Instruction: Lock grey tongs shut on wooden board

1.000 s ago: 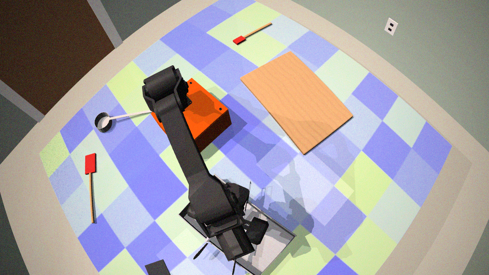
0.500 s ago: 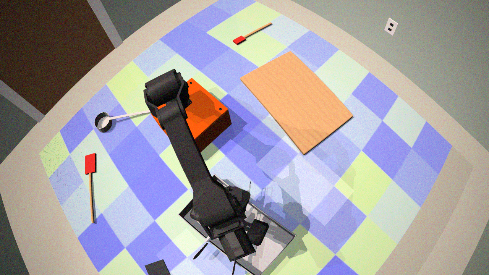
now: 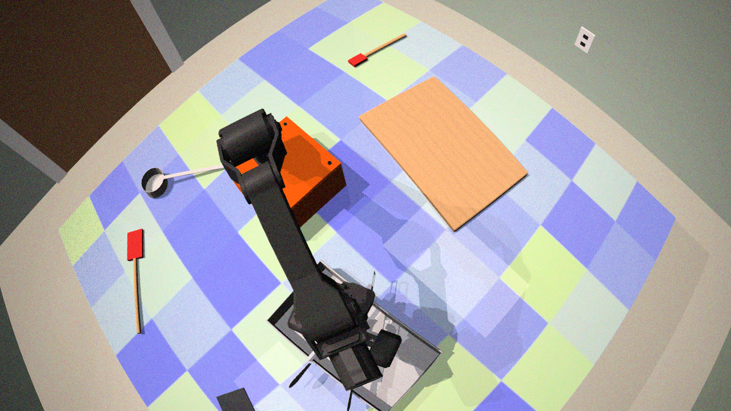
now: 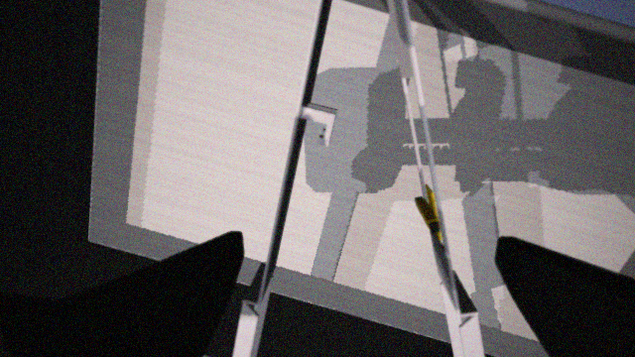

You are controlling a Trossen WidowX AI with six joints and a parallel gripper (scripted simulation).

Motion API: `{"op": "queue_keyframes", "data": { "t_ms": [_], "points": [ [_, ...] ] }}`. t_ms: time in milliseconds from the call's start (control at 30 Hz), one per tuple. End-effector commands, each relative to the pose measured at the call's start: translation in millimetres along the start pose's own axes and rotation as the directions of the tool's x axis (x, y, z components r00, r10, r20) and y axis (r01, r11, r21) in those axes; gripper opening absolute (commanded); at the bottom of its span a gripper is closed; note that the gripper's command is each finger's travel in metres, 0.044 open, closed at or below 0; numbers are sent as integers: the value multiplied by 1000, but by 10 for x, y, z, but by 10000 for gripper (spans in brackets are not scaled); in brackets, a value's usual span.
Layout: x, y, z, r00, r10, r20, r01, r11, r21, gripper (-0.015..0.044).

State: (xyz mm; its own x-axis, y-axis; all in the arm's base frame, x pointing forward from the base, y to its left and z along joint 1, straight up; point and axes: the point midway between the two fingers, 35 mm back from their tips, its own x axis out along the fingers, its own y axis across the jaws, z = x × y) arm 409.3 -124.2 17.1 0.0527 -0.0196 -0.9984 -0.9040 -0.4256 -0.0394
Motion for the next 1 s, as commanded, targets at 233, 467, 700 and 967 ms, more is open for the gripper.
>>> {"op": "queue_keyframes", "data": {
  "t_ms": [233, 467, 700, 967],
  "points": [
    [223, 24, 24, 1000, 5, 8, -5, 1000, -4, 440],
    [336, 36, 33, 1000, 5, 8, -5, 1000, -4, 440],
    [376, 41, 37, 1000, 5, 8, -5, 1000, -4, 440],
    [336, 31, 24, 1000, 3, 3, -3, 1000, 0, 328]
  ]
}}
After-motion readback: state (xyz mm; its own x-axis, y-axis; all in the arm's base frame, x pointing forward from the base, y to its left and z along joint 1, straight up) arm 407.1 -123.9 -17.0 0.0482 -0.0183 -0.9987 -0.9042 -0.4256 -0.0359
